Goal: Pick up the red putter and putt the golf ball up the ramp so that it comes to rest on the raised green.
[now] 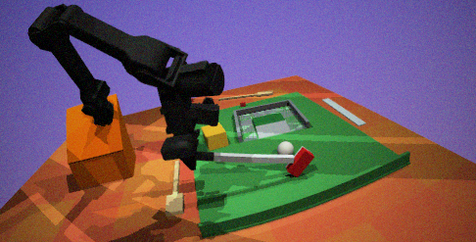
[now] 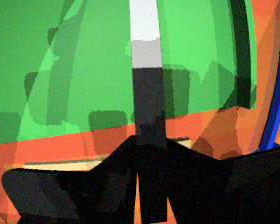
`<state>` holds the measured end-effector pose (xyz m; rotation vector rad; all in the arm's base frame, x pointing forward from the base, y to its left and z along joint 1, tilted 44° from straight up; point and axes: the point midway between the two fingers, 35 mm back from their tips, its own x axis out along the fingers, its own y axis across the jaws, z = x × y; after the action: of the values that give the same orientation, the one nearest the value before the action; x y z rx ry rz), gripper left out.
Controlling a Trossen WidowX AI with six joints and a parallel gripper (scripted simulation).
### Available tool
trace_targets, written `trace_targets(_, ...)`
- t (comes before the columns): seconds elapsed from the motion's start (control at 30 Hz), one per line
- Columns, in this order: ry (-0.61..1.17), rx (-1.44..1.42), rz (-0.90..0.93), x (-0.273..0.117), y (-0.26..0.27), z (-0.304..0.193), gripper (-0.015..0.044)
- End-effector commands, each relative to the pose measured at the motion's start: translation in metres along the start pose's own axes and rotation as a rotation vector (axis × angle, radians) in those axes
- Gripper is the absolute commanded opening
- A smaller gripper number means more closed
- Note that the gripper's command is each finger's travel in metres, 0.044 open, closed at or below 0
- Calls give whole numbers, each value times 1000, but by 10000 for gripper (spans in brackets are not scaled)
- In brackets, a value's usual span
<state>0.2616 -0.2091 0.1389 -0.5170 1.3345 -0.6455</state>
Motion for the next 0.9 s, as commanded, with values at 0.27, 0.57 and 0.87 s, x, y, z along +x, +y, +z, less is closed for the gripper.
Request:
trace_targets(0.27, 0, 1, 0, 0, 1, 1, 0)
trace_targets(0.57, 2, 7, 8, 1, 118, 4, 0)
trace_targets(0.87, -1, 7, 4, -14, 136, 1, 0)
